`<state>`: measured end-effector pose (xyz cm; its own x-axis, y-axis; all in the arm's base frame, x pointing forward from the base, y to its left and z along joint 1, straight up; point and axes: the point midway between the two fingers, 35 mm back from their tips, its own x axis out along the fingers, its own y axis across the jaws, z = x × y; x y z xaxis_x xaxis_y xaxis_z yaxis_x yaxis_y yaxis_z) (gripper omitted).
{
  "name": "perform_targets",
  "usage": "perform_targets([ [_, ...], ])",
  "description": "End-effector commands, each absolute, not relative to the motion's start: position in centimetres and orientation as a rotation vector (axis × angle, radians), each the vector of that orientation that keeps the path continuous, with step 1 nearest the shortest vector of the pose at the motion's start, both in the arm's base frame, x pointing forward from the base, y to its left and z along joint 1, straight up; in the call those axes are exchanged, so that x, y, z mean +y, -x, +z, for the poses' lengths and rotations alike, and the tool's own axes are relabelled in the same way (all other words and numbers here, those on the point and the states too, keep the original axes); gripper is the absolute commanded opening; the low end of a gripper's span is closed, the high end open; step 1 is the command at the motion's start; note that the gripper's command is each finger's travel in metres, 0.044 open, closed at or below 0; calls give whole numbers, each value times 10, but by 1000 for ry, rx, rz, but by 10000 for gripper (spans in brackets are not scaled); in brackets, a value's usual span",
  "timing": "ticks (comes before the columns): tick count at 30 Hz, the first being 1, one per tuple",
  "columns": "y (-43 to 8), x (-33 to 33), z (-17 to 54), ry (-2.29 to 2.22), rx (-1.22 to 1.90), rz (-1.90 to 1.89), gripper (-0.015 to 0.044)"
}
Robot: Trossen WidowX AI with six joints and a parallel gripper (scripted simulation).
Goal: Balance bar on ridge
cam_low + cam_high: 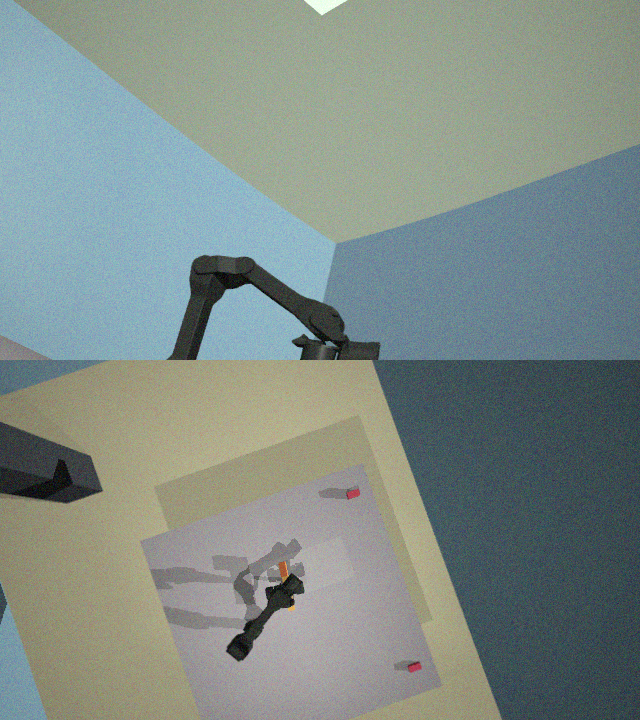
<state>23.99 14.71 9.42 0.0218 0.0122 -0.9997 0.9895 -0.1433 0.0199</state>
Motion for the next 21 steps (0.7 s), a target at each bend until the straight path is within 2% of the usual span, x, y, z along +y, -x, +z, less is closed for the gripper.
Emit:
perform_targets([
  [1, -240, 147, 94, -1334, 1132, -1292, 185],
  [3, -240, 147, 94, -1334, 1132, -1292, 185],
  [13, -240, 147, 94, -1334, 1132, -1292, 440],
  [17, -241, 148, 102, -1335, 1132, -1292, 440],
  [21, -243, 149, 151, -1335, 1132, -1291, 440],
])
